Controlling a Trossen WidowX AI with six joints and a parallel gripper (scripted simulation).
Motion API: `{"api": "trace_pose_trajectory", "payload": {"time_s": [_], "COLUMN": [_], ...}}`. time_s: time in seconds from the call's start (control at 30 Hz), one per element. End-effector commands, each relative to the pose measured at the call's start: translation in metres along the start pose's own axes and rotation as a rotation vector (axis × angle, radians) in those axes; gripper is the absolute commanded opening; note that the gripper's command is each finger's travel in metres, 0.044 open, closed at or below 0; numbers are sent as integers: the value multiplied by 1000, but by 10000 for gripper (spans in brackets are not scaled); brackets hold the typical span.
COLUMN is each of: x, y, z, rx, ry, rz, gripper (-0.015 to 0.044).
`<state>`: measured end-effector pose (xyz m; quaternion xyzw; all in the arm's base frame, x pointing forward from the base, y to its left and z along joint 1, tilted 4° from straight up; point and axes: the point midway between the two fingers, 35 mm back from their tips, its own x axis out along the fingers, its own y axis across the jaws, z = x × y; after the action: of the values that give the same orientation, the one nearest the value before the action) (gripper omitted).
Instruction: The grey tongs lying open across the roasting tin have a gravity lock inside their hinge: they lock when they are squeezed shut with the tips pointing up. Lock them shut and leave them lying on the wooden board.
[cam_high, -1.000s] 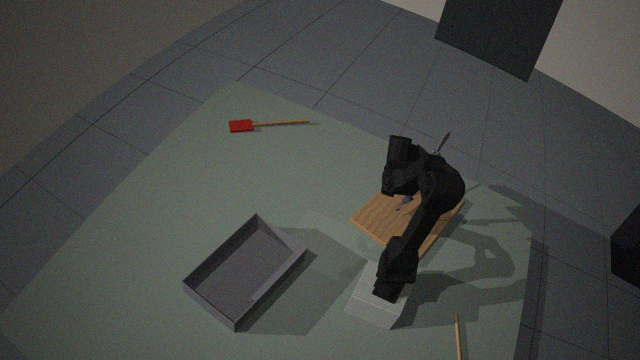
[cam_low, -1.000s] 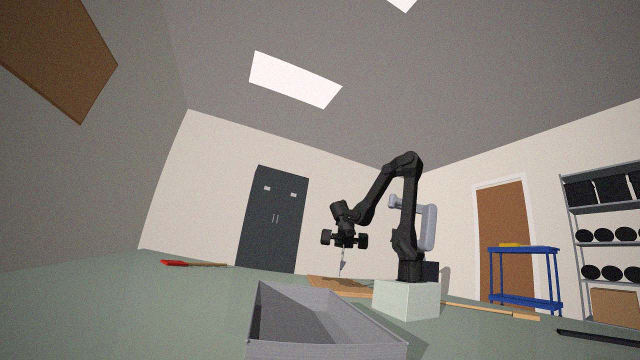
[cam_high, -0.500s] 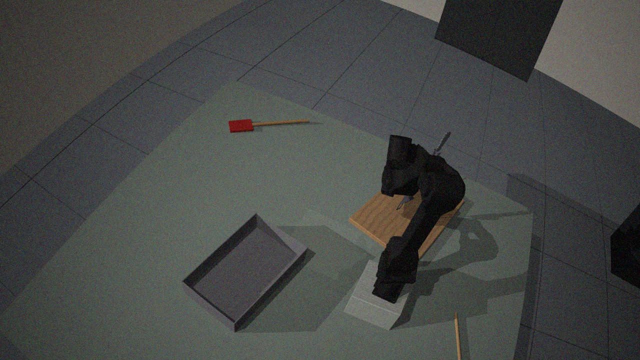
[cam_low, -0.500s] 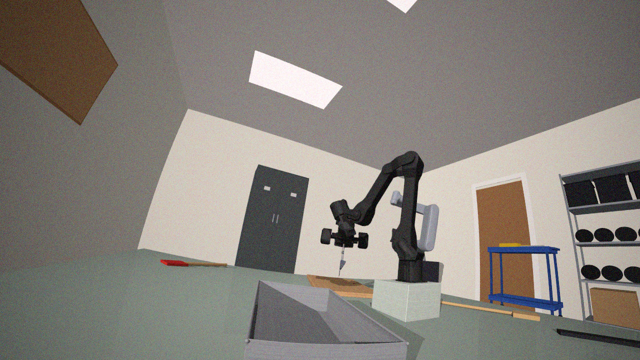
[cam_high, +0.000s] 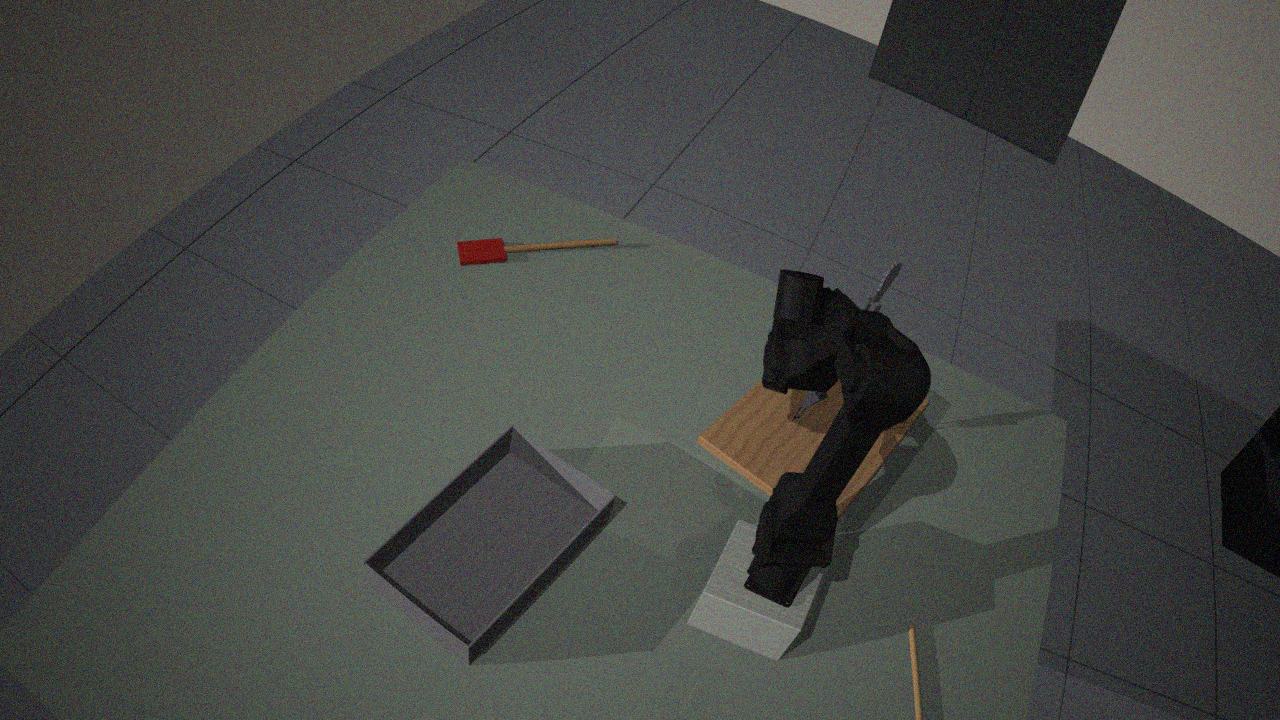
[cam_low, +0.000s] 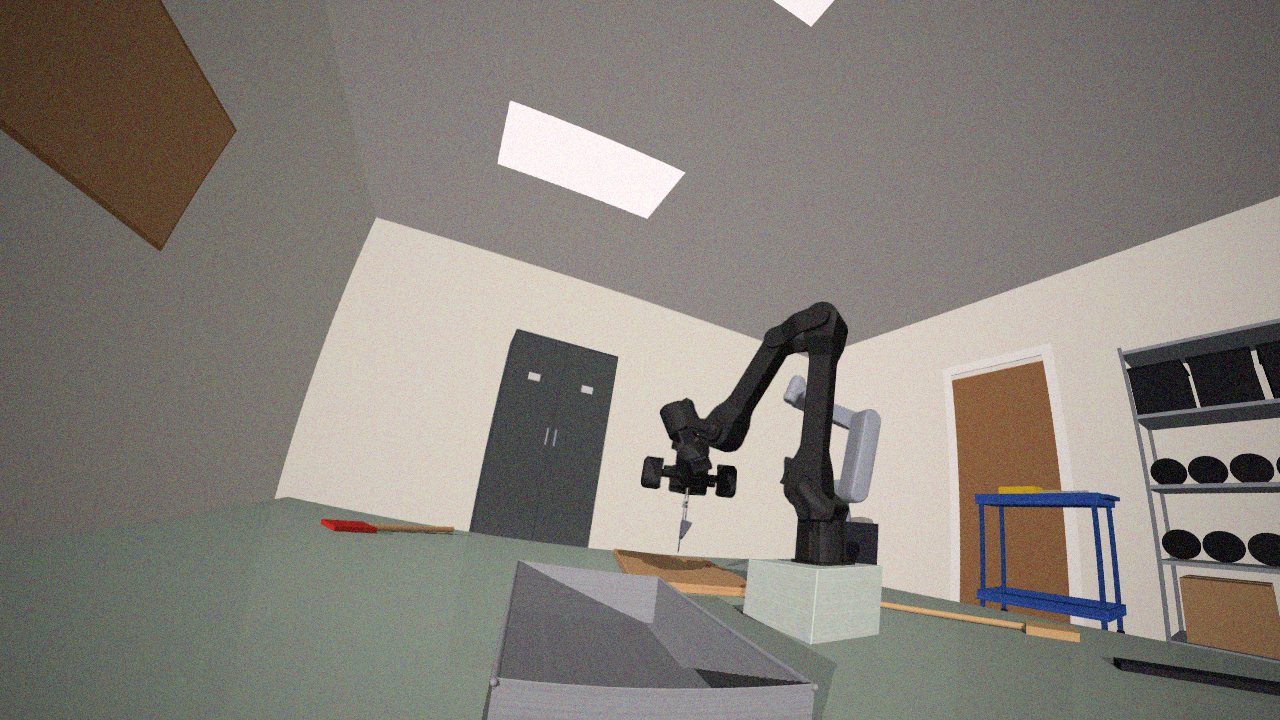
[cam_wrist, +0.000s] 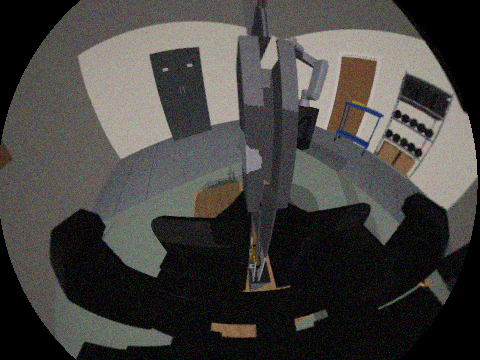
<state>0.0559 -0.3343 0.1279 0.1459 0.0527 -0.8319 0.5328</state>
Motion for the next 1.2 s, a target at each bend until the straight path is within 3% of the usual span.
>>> {"api": "trace_pose_trajectory", "payload": {"time_s": [0.0, 0.27, 1.17], "x": [0, 7, 50], "y": [-1, 5, 21], "z": [2, 0, -14], "rx": [2, -26, -141], "ry": [-7, 40, 477], "rz": [-5, 4, 37], "gripper": [-150, -150, -150]}}
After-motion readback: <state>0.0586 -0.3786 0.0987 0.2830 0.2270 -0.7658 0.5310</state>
